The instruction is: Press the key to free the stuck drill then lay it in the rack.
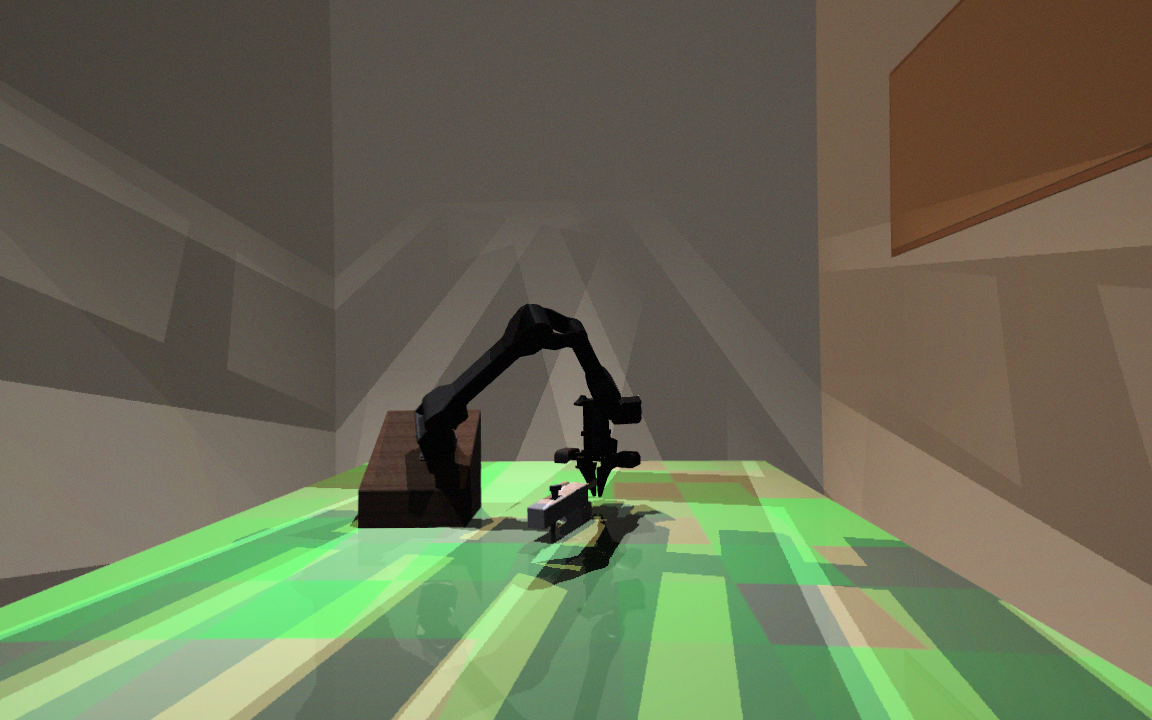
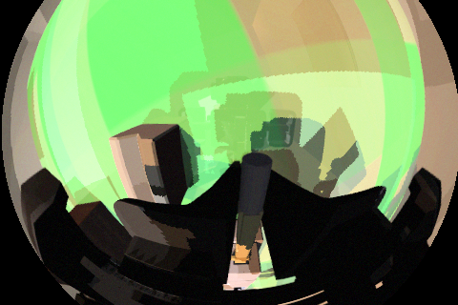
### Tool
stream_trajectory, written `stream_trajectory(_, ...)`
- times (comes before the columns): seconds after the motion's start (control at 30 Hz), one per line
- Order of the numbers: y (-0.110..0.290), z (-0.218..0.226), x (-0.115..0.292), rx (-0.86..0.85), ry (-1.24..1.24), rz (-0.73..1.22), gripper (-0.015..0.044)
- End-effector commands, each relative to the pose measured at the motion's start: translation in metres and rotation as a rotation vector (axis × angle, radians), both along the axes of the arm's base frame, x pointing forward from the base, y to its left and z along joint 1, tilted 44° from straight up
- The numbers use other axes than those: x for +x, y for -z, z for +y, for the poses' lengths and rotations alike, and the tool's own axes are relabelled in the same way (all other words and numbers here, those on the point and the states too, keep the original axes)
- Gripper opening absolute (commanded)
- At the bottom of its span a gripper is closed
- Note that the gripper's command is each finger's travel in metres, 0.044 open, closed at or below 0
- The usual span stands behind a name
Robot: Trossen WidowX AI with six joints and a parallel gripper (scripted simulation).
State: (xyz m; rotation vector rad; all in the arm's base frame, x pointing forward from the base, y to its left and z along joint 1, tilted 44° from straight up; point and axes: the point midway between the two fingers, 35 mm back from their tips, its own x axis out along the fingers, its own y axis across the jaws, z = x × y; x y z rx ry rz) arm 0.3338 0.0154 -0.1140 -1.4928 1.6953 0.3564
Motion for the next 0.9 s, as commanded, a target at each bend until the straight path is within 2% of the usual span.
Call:
stream_trajectory(0.0,0.005,0.005,0.001,0.002,0.0,0.003,0.0)
stream_trajectory(0.67,0.021,0.026,0.012,0.003,0.0,0.002,0.0)
stream_trajectory(0.87,0.015,0.027,0.012,0.003,0.0,0.002,0.0)
